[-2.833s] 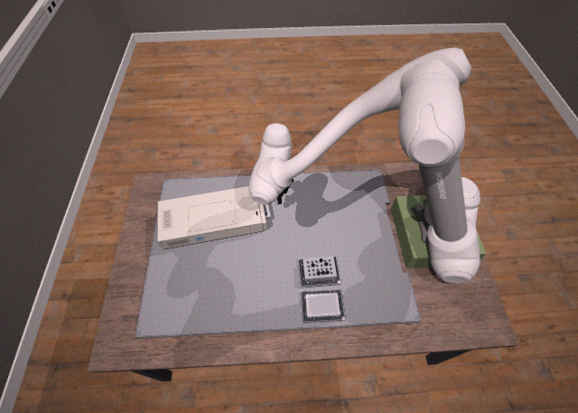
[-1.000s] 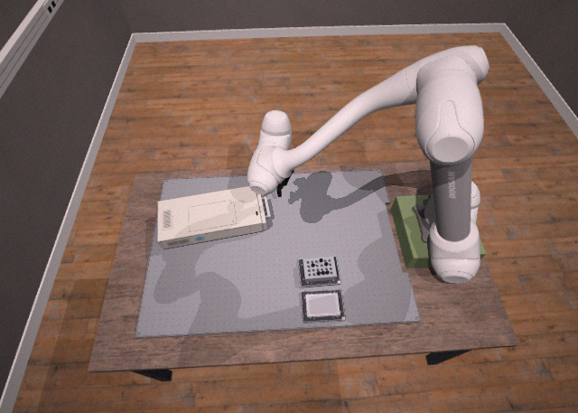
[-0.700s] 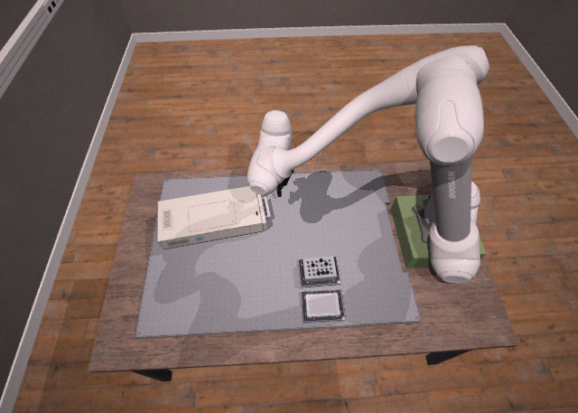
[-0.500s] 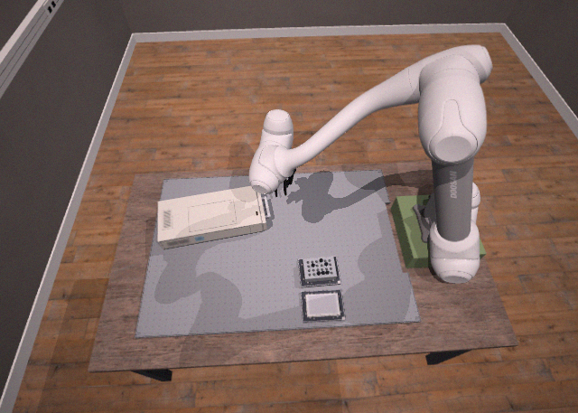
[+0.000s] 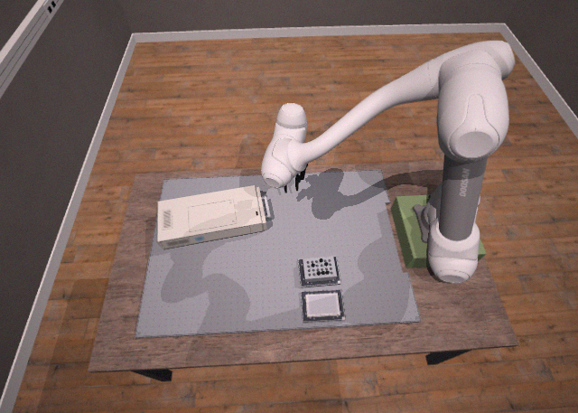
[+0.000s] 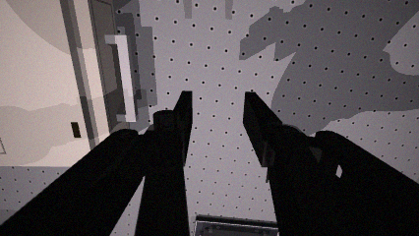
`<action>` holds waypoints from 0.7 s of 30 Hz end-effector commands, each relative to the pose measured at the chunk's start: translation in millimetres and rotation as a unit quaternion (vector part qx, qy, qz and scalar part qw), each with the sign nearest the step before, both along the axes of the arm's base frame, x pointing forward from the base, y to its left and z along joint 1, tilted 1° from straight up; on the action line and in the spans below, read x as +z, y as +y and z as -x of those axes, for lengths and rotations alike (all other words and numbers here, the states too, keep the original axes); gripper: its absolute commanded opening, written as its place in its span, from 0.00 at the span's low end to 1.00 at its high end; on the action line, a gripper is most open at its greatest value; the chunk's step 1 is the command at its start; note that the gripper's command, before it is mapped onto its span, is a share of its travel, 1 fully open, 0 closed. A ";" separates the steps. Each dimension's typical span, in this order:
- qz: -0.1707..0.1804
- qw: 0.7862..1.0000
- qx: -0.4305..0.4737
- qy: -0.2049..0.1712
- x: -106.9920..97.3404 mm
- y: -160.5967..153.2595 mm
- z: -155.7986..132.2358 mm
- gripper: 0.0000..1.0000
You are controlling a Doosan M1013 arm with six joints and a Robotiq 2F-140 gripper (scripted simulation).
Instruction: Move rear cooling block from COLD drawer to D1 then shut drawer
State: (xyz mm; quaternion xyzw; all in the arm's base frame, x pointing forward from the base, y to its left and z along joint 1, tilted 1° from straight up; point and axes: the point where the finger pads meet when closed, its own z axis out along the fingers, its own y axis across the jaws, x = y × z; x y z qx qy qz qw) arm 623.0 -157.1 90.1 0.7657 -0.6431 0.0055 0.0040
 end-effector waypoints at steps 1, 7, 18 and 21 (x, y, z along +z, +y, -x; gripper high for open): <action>0.000 1.000 0.000 -0.001 6.4 -2.3 12.9 0.35; 0.000 1.000 0.000 -0.001 14.0 -5.4 31.2 0.35; 0.000 1.000 0.000 -0.001 21.1 -8.3 48.1 0.35; 0.000 1.000 0.000 -0.001 21.1 -8.3 48.1 0.35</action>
